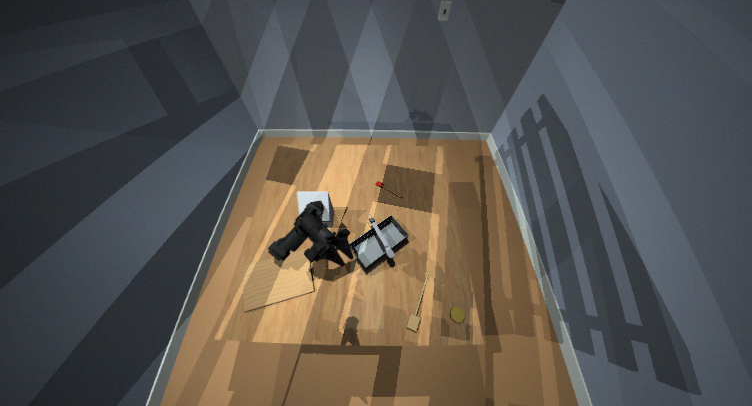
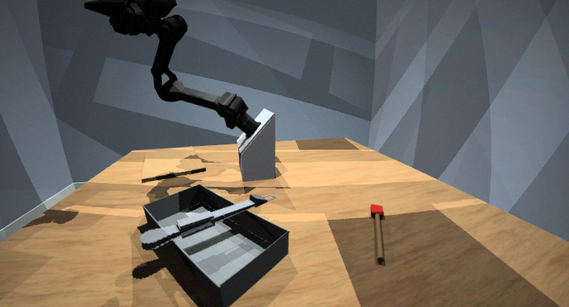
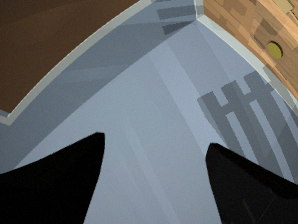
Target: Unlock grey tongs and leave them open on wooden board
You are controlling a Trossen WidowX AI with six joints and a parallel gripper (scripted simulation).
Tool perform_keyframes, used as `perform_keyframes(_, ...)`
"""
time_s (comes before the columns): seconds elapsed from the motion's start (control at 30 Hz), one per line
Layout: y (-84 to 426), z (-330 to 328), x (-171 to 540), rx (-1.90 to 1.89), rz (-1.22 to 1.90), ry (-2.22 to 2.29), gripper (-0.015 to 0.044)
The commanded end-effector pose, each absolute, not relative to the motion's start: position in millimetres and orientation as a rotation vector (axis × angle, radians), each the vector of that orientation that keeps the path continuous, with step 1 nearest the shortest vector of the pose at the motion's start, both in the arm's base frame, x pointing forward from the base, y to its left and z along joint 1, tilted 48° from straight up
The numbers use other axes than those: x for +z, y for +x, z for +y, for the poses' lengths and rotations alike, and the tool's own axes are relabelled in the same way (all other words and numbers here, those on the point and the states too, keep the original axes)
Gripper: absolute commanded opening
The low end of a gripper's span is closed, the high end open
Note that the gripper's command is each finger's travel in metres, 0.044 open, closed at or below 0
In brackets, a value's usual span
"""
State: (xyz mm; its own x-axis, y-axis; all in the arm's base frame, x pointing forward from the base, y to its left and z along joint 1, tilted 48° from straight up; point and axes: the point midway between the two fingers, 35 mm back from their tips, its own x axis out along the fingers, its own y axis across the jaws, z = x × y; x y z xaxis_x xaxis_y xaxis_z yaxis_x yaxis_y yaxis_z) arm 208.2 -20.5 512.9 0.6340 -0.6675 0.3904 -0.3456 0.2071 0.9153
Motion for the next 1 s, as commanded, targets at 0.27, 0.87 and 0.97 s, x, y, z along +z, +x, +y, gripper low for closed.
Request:
perform_keyframes(0.27,310.9,-19.7,449.0,-0.655,-0.364,-0.053,0.0260)
perform_keyframes(0.87,376.2,-104.9,256.2,-0.256,0.747,-1.666,0.0260)
perform_keyframes(0.97,369.1,-121.9,219.1,-0.044,0.908,-1.860,0.0260)
